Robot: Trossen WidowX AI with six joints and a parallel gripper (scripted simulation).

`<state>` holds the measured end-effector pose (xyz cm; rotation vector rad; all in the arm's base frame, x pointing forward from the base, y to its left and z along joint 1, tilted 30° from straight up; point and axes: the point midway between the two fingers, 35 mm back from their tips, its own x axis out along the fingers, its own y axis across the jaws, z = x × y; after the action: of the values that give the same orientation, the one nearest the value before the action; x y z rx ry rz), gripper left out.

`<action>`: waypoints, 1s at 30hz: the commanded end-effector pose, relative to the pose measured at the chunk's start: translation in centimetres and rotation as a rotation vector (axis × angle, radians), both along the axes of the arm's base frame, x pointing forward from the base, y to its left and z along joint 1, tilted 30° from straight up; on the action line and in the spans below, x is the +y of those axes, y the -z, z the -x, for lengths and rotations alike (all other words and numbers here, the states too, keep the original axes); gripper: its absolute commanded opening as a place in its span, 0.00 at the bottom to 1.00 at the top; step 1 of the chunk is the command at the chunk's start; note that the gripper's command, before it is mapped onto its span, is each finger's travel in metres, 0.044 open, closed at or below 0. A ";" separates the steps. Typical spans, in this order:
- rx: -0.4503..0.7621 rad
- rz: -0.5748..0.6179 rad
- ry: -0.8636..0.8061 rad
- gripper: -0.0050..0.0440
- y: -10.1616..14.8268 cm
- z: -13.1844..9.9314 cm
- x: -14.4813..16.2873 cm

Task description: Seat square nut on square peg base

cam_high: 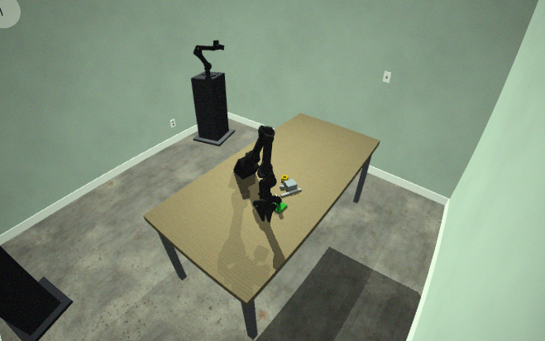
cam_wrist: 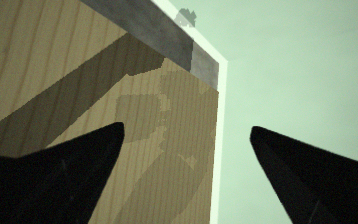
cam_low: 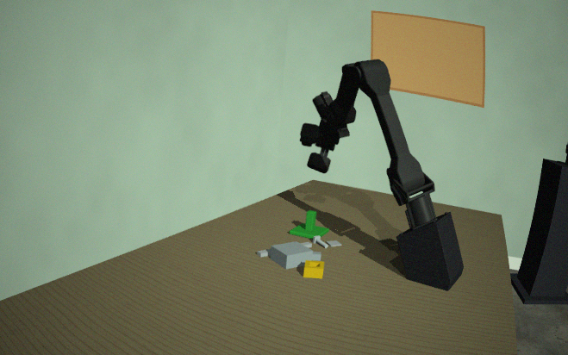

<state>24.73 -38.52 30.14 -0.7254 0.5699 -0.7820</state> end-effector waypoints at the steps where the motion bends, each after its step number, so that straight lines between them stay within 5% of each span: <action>1: -0.014 0.023 0.001 0.92 -1.2 0.2 0.2; 17: -0.014 0.023 0.001 0.92 -1.2 0.2 0.2; 20: -0.021 -0.007 -0.017 0.77 -0.7 -0.8 1.2; 30: -0.019 -0.373 -0.205 0.76 6.3 -9.9 15.2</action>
<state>33.21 -27.65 24.28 -0.4792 0.6007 -0.5237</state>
